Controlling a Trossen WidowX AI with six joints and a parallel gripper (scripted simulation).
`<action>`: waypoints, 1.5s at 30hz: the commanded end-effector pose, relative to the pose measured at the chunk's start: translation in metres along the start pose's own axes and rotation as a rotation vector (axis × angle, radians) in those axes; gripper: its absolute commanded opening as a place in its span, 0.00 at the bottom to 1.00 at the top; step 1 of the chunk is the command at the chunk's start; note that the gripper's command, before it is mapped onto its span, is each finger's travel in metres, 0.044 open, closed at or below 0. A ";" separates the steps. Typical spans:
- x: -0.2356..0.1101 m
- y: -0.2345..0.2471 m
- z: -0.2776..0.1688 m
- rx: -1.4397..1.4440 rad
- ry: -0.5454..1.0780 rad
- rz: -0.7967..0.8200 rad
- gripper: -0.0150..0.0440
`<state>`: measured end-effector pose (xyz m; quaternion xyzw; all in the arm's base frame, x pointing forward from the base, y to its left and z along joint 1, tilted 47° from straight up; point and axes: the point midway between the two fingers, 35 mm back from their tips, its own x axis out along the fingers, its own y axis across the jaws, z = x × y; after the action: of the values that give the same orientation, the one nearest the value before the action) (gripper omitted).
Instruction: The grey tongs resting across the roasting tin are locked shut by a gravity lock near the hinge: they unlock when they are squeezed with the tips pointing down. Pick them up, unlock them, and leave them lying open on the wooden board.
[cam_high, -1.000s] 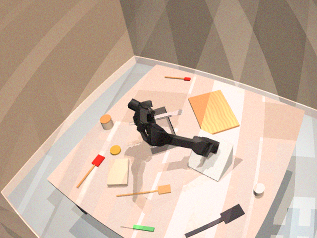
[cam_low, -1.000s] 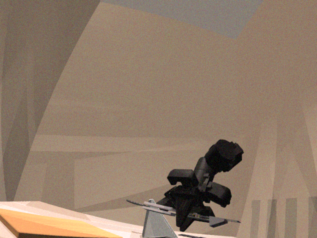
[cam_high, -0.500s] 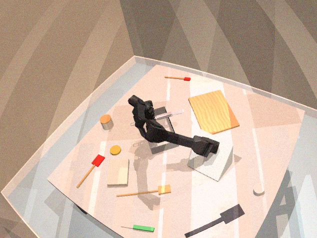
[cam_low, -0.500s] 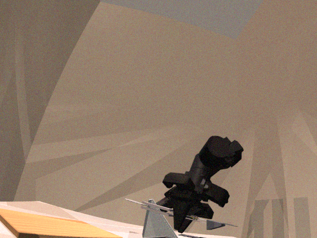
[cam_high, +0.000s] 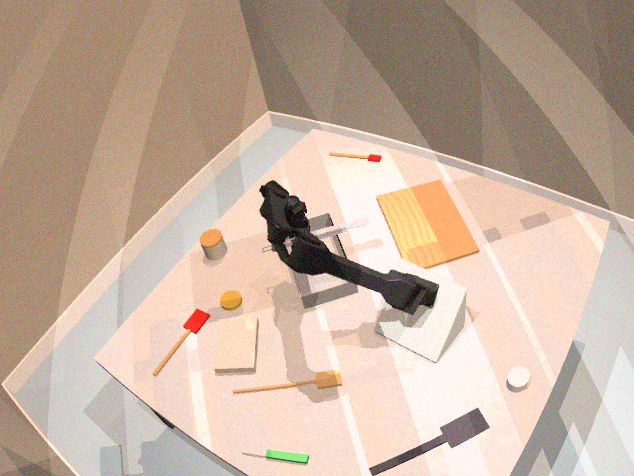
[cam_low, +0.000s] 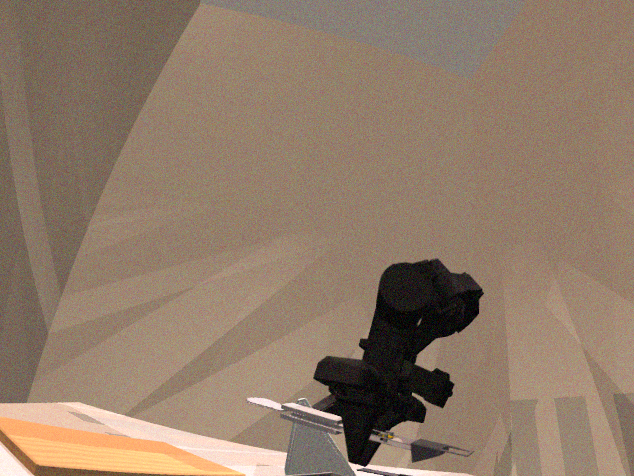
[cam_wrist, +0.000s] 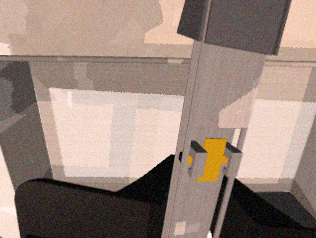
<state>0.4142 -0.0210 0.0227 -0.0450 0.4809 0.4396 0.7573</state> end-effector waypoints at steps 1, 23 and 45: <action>-0.004 -0.001 0.002 -0.006 -0.020 0.059 0.00; -0.008 -0.012 -0.013 0.074 -0.031 0.140 0.00; -0.042 -0.093 -0.169 0.687 0.015 0.136 0.00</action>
<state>0.3720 -0.1609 -0.0545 0.2025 0.5909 0.3348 0.7055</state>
